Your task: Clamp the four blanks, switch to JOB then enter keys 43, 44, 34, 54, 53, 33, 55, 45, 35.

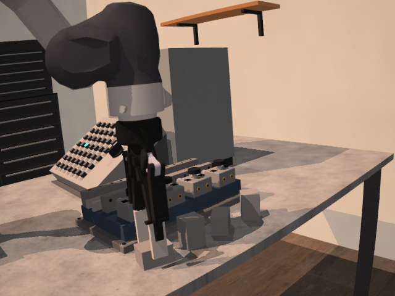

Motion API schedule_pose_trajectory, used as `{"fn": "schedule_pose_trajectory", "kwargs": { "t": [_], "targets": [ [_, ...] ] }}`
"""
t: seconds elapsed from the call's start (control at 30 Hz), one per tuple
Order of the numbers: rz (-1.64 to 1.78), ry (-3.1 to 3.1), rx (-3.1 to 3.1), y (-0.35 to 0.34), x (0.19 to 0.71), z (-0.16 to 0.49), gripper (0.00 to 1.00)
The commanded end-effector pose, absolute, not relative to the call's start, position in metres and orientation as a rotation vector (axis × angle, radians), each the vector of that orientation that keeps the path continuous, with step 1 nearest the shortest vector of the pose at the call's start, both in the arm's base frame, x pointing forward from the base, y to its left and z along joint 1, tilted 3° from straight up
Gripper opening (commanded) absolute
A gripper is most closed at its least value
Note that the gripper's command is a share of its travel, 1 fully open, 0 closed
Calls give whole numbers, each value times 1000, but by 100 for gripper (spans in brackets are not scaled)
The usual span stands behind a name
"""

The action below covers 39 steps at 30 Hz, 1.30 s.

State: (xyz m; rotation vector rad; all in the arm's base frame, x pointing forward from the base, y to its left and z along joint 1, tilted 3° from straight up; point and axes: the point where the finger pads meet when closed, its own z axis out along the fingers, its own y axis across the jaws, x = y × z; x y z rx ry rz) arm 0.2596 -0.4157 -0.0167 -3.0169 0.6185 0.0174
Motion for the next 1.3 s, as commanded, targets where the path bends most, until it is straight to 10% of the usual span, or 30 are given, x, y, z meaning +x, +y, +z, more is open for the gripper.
{"fn": "schedule_pose_trajectory", "kwargs": {
  "t": [0.0,0.57,0.6,1.27],
  "targets": [
    [13,628,-3018,-417,261,-16,40],
    [13,628,-3018,-417,261,-16,40],
    [13,628,-3018,-417,261,-16,0],
    [13,628,-3018,-417,261,-16,0]
  ]
}}
